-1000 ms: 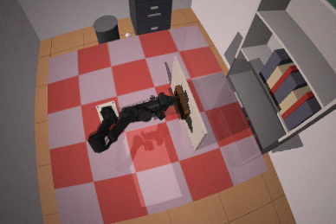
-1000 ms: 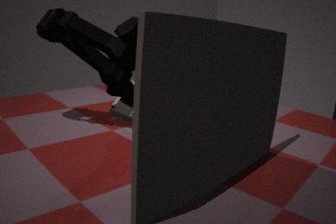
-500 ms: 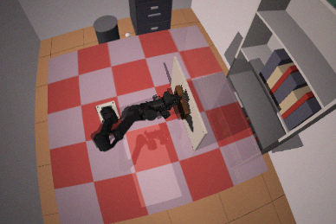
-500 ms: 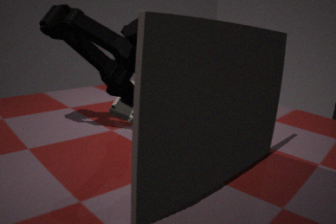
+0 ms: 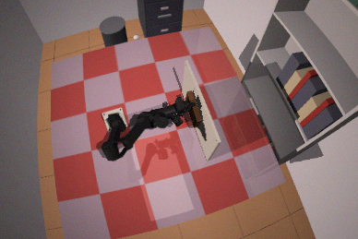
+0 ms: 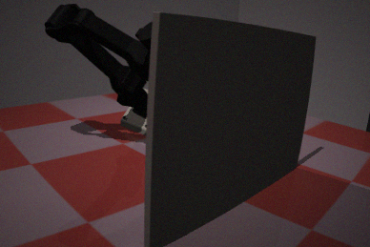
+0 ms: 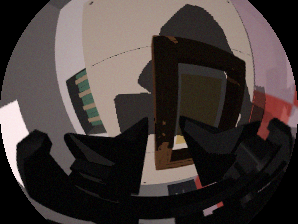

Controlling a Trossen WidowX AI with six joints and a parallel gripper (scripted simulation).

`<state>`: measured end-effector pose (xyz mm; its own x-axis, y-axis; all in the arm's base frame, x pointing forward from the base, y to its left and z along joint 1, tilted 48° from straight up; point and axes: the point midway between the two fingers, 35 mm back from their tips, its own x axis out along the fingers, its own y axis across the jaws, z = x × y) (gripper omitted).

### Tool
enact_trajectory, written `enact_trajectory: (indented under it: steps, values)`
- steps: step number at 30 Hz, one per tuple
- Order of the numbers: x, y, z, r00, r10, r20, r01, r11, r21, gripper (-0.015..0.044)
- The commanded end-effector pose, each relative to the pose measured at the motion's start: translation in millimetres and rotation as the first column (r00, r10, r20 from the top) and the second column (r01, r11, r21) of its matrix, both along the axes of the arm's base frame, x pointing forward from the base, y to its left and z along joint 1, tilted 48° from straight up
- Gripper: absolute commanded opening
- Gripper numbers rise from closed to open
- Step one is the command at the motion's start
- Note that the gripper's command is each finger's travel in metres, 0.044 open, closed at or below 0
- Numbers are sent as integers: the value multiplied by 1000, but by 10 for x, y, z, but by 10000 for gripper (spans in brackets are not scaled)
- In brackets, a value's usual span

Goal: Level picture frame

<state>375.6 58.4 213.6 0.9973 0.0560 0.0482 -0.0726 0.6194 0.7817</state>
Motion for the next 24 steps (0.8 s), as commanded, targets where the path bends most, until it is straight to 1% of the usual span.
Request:
enact_trajectory:
  steps: [1, 9, 11, 24]
  values:
    - [2, 3, 3, 1000, 2, 2, -2, 1000, 0, 103]
    - [2, 3, 3, 1000, 2, 2, -2, 1000, 0, 49]
    - [2, 3, 3, 1000, 2, 2, -2, 1000, 0, 0]
    - [0, 14, 16, 1000, 2, 2, -2, 1000, 1, 0]
